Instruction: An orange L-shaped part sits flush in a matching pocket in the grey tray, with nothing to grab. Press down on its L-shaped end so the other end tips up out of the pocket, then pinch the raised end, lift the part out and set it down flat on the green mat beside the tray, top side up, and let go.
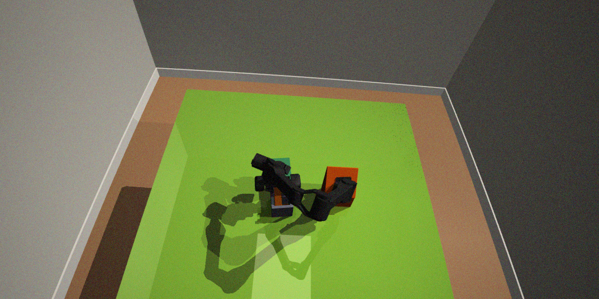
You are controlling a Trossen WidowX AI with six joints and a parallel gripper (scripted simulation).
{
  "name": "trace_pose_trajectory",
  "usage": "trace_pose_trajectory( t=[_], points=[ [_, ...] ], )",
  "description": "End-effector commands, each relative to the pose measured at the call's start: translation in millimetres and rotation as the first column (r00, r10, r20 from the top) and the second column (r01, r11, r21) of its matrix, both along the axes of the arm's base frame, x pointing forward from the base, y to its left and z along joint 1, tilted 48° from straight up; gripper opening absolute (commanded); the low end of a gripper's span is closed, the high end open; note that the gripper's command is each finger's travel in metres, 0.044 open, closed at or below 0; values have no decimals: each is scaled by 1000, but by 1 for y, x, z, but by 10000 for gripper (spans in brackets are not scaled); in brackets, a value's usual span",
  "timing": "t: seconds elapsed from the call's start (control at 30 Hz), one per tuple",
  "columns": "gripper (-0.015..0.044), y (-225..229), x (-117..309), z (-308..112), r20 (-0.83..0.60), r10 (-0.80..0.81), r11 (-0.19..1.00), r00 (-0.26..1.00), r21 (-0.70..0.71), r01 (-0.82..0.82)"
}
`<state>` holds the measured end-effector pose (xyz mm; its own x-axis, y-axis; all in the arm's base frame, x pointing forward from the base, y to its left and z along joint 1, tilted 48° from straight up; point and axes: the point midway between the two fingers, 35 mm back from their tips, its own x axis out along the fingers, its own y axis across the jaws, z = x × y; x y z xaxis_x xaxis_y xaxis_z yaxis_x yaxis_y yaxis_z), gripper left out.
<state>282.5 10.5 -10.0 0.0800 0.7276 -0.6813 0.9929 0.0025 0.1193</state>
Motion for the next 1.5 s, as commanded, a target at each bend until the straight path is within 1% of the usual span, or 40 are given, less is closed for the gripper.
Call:
trace_pose_trajectory(
  t=[0.0,0.2,0.3,0.33,0.6,1.47],
  points=[
    [122,0,0,0,2,2,1000,1000,0,-2],
    [82,0,0,0,2,2,1000,1000,0,-2],
    [3,0,0,0,2,2,1000,1000,0,-2],
    [0,0,0,0,2,2,1000,1000,0,-2],
    [0,-3,0,3,2,1,1000,1000,0,-1],
    [0,-33,-4,30,-2,-3,1000,1000,2,3]
  ],
)
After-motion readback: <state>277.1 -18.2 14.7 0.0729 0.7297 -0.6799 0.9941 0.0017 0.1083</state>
